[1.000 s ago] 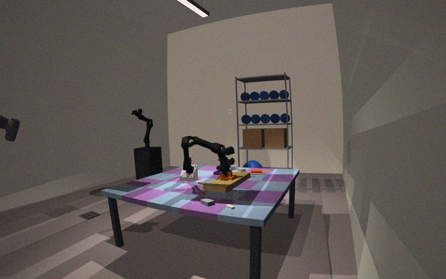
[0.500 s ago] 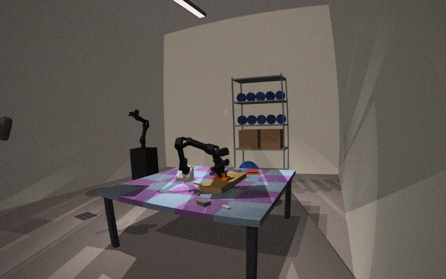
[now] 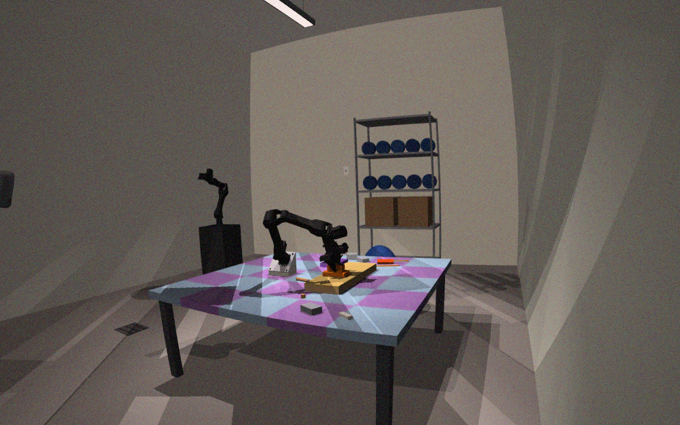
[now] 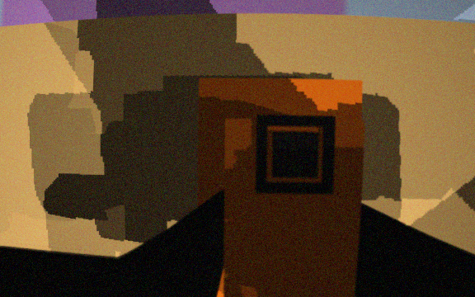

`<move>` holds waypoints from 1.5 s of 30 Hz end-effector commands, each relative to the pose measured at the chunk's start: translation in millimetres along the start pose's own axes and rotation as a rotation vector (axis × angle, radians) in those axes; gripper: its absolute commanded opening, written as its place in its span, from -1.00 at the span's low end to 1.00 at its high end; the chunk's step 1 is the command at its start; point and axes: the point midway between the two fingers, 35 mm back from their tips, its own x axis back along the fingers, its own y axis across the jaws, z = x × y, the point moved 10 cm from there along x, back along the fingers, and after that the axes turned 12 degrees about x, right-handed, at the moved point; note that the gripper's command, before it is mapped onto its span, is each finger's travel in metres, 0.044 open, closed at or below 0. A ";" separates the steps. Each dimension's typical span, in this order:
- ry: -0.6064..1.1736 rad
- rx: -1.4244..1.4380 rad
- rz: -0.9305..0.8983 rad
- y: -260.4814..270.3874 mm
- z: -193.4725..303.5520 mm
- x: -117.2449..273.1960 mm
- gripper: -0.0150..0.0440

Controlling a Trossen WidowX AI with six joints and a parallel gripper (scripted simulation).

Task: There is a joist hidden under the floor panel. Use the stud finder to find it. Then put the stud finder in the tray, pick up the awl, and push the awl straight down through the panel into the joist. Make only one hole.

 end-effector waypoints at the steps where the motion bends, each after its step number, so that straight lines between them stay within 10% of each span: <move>1: 0.002 -0.002 0.002 -10.6 2.5 -0.1 -0.49; 45: 0.002 -0.002 0.005 -90.9 19.5 0.5 -0.49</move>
